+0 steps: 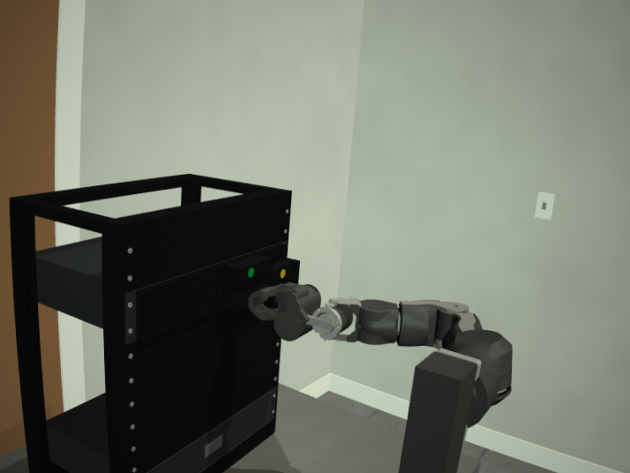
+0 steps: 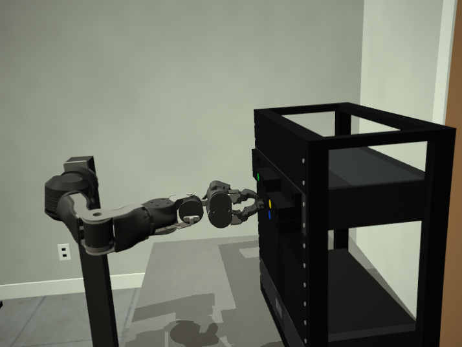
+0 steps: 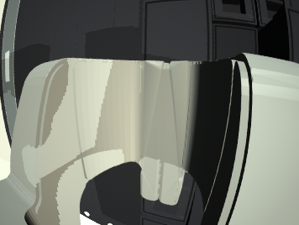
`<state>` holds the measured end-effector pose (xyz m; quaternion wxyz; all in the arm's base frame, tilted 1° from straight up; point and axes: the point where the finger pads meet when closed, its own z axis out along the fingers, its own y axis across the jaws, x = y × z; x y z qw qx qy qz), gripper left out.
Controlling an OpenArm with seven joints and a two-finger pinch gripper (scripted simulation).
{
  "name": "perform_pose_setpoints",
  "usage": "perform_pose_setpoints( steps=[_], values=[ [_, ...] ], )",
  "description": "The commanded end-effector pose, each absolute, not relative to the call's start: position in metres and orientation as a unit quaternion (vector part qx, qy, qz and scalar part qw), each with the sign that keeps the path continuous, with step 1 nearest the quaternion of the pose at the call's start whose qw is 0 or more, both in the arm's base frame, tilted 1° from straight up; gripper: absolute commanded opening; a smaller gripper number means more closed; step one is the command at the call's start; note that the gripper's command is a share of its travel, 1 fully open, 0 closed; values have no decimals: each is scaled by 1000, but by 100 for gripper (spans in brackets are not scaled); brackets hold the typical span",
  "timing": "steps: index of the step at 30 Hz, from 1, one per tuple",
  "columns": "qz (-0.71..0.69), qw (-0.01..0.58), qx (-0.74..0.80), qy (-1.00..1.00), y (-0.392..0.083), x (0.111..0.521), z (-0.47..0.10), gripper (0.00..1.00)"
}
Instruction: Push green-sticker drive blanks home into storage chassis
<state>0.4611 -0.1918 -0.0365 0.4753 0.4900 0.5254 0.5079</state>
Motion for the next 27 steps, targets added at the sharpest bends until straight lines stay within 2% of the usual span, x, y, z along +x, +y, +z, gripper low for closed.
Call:
perform_pose_setpoints(
  steps=[1, 27],
  values=[
    [510, 475, 487, 526, -190, 462, -33, 0],
    [510, 475, 488, 526, -187, 482, -33, 0]
  ],
)
